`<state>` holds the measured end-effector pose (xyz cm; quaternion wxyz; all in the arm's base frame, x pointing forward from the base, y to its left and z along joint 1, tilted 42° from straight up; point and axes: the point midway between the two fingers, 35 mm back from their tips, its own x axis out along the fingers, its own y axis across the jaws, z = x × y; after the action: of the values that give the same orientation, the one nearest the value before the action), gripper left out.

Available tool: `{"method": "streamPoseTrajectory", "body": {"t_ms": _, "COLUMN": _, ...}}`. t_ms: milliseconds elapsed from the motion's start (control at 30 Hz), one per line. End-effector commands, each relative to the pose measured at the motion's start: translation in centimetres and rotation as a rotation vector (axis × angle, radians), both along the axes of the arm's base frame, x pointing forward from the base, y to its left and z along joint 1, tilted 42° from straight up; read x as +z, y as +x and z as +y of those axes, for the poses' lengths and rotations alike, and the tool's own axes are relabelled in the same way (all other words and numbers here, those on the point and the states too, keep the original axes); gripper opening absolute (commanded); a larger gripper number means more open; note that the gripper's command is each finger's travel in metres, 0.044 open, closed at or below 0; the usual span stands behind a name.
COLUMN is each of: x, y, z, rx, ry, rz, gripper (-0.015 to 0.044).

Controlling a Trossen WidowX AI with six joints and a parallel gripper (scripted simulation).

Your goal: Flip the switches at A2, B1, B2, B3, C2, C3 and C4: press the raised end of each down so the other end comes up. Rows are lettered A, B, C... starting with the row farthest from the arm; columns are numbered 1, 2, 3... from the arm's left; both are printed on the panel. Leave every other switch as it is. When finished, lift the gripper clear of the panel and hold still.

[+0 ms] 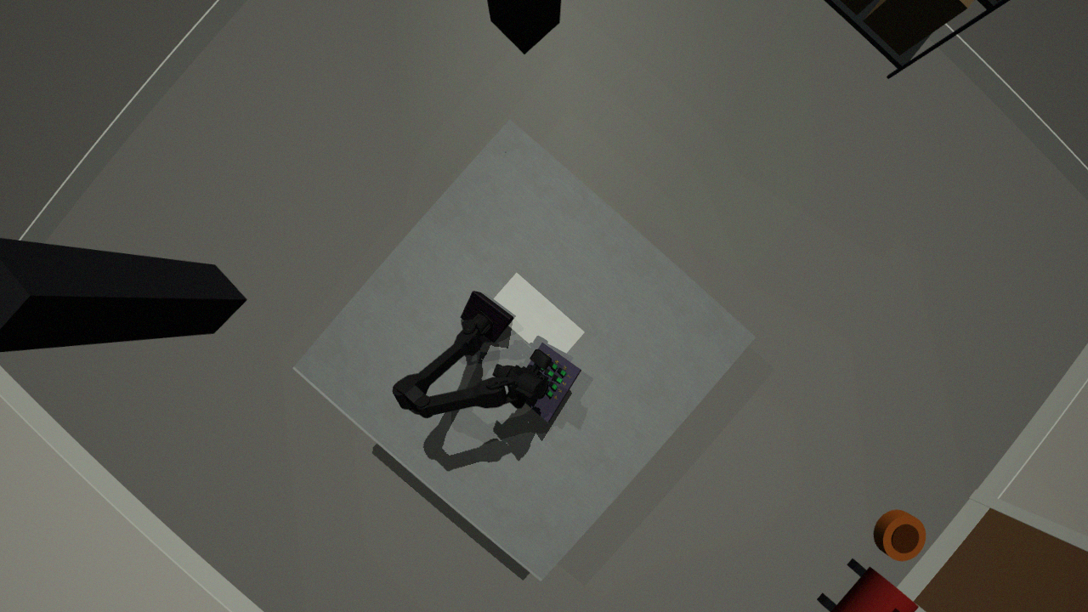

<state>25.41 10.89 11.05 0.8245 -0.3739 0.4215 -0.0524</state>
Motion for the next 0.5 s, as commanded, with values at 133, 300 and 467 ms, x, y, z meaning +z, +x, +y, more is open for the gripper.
{"method": "streamPoseTrajectory", "body": {"t_ms": 133, "x": -1.85, "y": 1.52, "z": -1.43, "rx": -0.016, "ry": -0.015, "rz": 0.027, "gripper": 0.0}}
{"method": "streamPoseTrajectory", "body": {"t_ms": 300, "x": -2.48, "y": 2.15, "z": -1.86, "rx": -0.016, "ry": -0.015, "rz": 0.026, "gripper": 0.0}}
{"method": "streamPoseTrajectory", "body": {"t_ms": 467, "x": -2.64, "y": 2.31, "z": -1.95, "rx": -0.016, "ry": -0.015, "rz": 0.026, "gripper": 0.0}}
